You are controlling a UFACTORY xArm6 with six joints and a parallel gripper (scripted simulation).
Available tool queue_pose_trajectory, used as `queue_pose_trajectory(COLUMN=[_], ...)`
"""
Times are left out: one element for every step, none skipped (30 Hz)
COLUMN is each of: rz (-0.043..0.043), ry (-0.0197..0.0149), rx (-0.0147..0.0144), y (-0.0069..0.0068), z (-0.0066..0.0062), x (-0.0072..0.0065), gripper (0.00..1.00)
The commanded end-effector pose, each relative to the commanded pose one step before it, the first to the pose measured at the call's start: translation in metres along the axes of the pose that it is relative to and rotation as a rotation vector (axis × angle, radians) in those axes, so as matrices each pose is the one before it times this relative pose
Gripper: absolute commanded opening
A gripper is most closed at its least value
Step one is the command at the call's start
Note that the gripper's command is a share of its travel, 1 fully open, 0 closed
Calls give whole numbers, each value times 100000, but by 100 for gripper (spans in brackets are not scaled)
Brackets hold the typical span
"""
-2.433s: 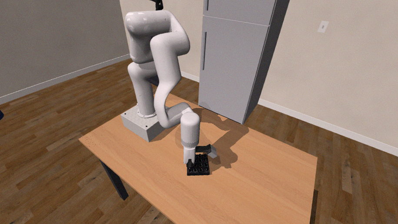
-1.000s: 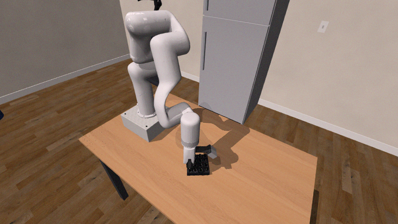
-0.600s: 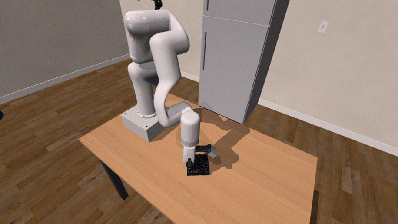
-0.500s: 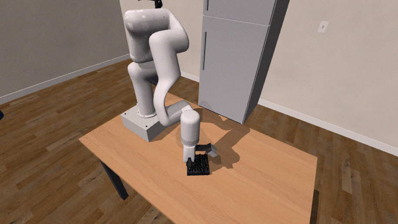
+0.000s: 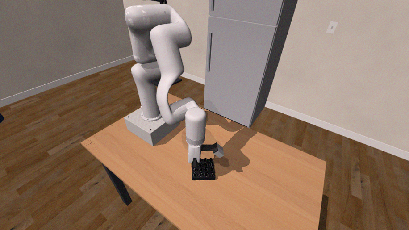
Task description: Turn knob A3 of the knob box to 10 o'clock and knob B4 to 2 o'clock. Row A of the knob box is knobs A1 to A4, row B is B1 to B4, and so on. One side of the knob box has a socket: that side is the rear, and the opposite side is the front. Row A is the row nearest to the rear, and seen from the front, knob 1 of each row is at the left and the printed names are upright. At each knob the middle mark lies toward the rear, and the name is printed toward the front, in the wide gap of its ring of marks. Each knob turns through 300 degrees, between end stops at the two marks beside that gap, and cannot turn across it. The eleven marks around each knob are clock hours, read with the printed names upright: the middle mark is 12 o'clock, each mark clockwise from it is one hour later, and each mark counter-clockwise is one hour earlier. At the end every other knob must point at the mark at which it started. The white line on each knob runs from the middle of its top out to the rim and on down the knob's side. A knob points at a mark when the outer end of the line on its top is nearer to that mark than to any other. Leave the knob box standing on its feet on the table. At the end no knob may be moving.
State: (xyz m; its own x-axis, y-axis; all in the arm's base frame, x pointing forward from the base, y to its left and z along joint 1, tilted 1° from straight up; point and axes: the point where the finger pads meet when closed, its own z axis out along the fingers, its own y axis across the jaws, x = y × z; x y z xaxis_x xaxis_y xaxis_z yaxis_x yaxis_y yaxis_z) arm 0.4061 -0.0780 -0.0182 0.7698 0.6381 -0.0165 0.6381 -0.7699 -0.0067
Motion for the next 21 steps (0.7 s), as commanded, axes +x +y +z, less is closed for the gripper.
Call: queue_pose_trajectory(rz=[1,0,0,0,0,0,0,0,-27,-180,-465,0,0,-859,-1340,-1889,-2486,-3114,-3756,-4398,-4690], ry=[270,0,0,0,0,0,0,0,0,0,0,0,0,0,0,-1,-1,-1,-1,-2,-2], rx=[-322,0,0,0,0,0,0,0,0,0,0,0,0,0,-1,-1,-1,-1,-2,-2,-2], y=[127,0,0,0,0,0,0,0,0,0,0,0,0,0,0,0,0,0,0,0,0], z=[-170,0,0,0,0,0,0,0,0,-2,-5,0,0,-10,-15,-21,-28,-35,-42,-49,-52], x=[105,0,0,0,0,0,0,0,0,0,0,0,0,1,1,1,2,2,3,3,3], gripper=[19,19,19,19,19,19,19,19,19,19,19,19,19,19,19,19,19,19,19,19,19])
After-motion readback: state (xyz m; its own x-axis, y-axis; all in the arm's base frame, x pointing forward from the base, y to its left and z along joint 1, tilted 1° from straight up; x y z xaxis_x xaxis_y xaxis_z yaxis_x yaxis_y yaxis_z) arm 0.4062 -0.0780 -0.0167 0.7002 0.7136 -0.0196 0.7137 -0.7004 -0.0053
